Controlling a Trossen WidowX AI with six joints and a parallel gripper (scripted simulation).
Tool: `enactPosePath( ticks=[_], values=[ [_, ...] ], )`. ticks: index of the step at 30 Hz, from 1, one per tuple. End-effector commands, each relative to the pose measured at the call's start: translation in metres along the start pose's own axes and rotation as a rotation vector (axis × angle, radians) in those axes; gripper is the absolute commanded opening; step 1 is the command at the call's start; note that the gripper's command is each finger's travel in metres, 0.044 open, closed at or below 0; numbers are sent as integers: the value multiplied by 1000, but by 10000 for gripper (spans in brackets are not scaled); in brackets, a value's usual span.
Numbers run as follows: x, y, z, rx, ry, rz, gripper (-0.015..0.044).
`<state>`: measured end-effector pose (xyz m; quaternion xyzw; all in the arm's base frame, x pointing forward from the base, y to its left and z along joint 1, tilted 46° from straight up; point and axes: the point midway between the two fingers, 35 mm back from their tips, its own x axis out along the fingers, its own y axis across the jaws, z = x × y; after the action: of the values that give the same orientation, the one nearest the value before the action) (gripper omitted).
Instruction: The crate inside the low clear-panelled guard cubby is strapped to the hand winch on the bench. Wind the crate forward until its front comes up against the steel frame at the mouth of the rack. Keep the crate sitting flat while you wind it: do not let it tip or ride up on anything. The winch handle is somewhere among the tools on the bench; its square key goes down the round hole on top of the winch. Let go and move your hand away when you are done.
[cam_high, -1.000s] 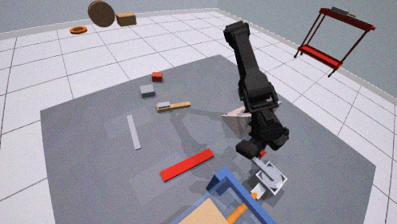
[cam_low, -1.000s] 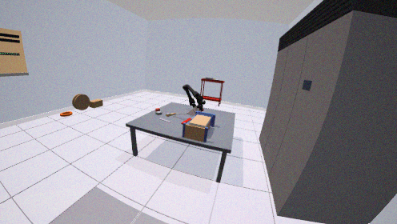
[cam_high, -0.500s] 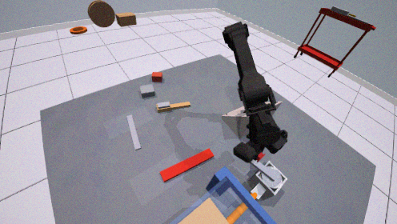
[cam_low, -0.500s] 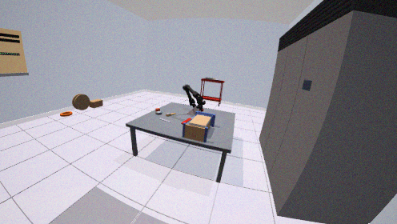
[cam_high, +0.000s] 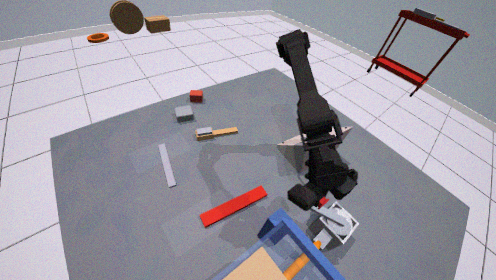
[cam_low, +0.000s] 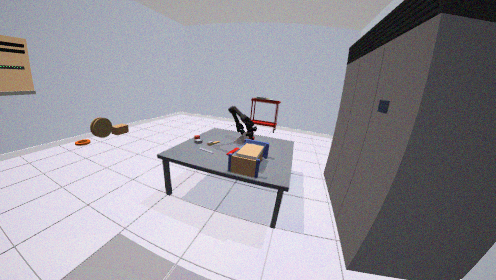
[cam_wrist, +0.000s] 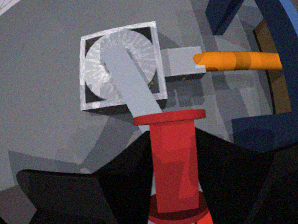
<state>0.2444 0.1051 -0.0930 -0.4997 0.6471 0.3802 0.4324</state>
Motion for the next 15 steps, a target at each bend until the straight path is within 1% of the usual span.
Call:
enactPosePath(
  ticks=[1, 15],
  values=[
    [3, -11, 3, 3, -3, -18, 0],
    [7, -24, 12, 3, -4, -19, 0]
  ],
)
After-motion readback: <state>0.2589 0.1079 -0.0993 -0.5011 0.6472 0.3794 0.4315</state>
